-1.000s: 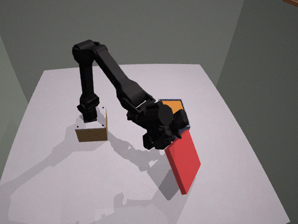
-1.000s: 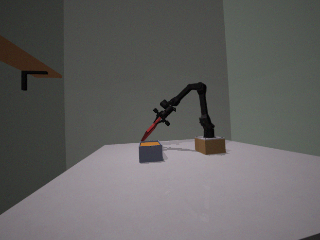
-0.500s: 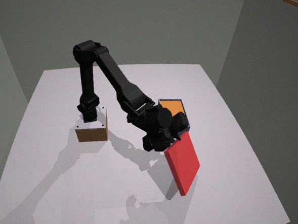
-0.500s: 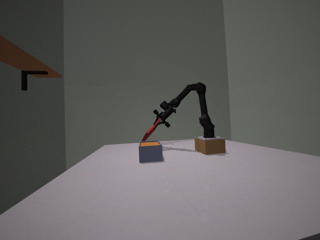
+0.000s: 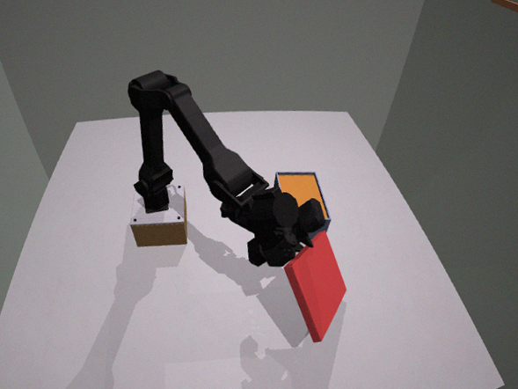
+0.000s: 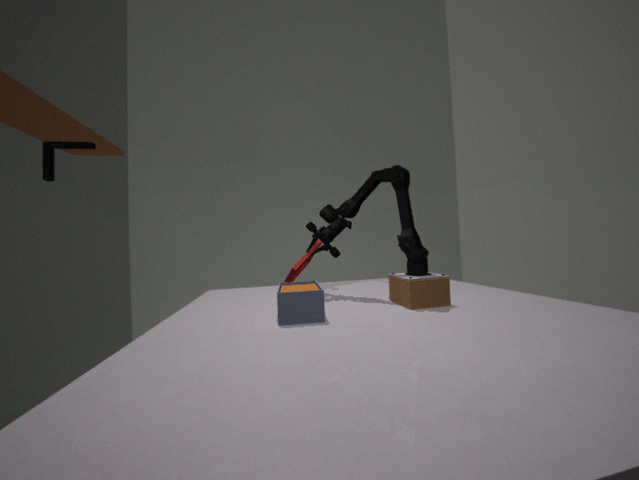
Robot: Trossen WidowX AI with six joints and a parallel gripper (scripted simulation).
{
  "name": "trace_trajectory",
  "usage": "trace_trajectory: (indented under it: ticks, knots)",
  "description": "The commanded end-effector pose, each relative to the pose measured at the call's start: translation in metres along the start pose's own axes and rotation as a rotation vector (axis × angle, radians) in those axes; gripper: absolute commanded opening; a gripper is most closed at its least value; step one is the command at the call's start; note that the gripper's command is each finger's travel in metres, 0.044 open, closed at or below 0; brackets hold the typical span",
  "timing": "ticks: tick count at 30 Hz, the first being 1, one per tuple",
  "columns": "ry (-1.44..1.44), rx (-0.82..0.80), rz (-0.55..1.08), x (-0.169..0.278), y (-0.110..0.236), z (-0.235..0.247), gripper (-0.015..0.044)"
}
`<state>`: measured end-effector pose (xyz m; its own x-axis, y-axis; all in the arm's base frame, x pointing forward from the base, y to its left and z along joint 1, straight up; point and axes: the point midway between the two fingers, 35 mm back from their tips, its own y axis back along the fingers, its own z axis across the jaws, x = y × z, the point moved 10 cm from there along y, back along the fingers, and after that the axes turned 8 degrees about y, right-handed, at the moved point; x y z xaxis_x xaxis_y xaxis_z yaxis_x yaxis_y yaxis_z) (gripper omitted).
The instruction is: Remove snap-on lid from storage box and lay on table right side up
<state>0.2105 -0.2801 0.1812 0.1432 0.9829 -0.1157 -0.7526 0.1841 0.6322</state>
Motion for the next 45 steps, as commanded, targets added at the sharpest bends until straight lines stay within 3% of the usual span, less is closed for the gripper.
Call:
trace_trajectory:
  ticks: [1,45]
  knots:
    - [0.008,-0.01,0.003,0.0,-0.002,-0.002,0.0]
    - [0.008,-0.01,0.003,0.004,-0.025,-0.028,0.0]
